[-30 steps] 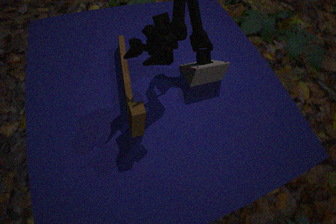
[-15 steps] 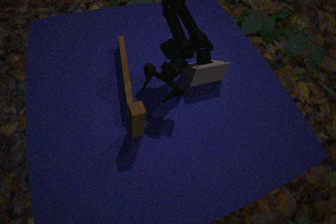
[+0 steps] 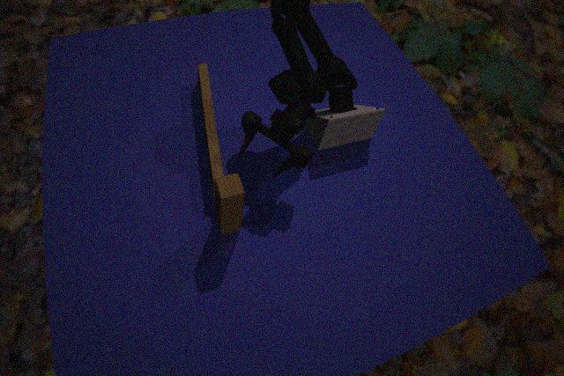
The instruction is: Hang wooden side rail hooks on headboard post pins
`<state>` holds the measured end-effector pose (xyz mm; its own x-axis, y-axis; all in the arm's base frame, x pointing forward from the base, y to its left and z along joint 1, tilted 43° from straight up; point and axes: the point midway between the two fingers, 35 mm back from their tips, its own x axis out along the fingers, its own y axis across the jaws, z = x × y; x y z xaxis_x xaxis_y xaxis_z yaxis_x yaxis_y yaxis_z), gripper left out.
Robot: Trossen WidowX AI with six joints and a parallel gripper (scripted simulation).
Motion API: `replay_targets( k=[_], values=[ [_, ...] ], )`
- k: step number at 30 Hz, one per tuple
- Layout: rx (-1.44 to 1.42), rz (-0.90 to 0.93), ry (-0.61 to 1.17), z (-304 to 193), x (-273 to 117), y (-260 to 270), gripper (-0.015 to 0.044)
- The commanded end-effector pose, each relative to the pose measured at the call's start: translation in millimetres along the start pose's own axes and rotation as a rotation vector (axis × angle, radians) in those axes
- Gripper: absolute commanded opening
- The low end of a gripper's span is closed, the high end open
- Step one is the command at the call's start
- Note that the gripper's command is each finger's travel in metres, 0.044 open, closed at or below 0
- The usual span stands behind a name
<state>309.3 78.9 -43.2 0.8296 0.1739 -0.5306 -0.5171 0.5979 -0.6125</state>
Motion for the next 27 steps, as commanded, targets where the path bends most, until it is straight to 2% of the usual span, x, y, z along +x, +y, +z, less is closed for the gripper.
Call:
replay_targets(
  k=[1, 7, 11, 20, 27],
  values=[
    [-0.006, 0.007, 0.003, -0.2, 1.4, 0.6, 0.0440],
    [-0.071, 0.163, 0.110, 2.8, 41.1, -5.2, 0.0440],
    [-0.109, 0.288, 0.181, 12.5, 53.8, -20.0, 0.0440],
    [-0.149, 0.529, 0.286, 42.4, 30.9, -62.1, 0.0440],
    [-0.150, 0.534, 0.288, 43.0, 30.0, -62.9, 0.0440]
  ],
)
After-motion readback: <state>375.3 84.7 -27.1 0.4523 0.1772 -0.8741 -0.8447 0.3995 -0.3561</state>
